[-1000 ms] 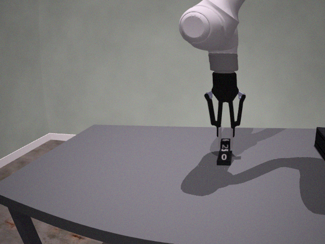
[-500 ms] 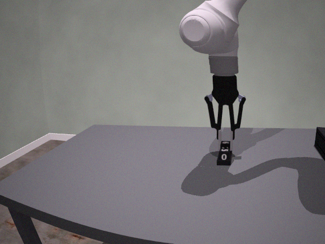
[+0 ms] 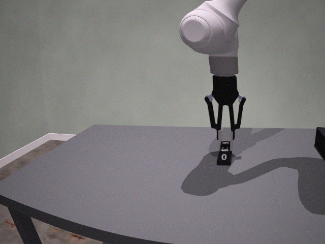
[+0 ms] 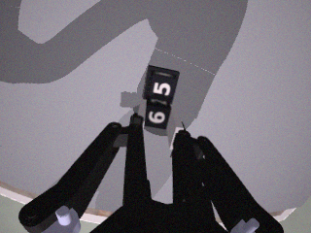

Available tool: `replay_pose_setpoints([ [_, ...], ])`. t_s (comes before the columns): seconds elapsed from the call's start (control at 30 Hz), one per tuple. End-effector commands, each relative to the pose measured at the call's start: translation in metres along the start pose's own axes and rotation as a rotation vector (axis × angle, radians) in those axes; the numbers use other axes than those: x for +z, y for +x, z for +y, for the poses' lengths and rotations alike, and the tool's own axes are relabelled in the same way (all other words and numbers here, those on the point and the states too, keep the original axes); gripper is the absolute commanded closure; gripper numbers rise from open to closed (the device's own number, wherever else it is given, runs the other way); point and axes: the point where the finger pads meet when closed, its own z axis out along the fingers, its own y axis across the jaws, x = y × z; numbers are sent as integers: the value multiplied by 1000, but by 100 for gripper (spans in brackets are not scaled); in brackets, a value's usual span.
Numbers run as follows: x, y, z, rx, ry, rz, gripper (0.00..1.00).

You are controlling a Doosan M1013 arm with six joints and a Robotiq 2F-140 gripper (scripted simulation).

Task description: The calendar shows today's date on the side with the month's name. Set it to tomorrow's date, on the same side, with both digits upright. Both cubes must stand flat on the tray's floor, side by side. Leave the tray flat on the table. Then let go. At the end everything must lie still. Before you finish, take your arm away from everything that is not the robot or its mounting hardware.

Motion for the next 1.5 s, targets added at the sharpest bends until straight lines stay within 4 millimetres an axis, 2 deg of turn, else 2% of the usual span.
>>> replay_pose_setpoints([
  [0.0, 0, 0, 0, 0, 0, 0, 83],
  [1.47, 9, 0, 0, 0, 0, 0, 83],
])
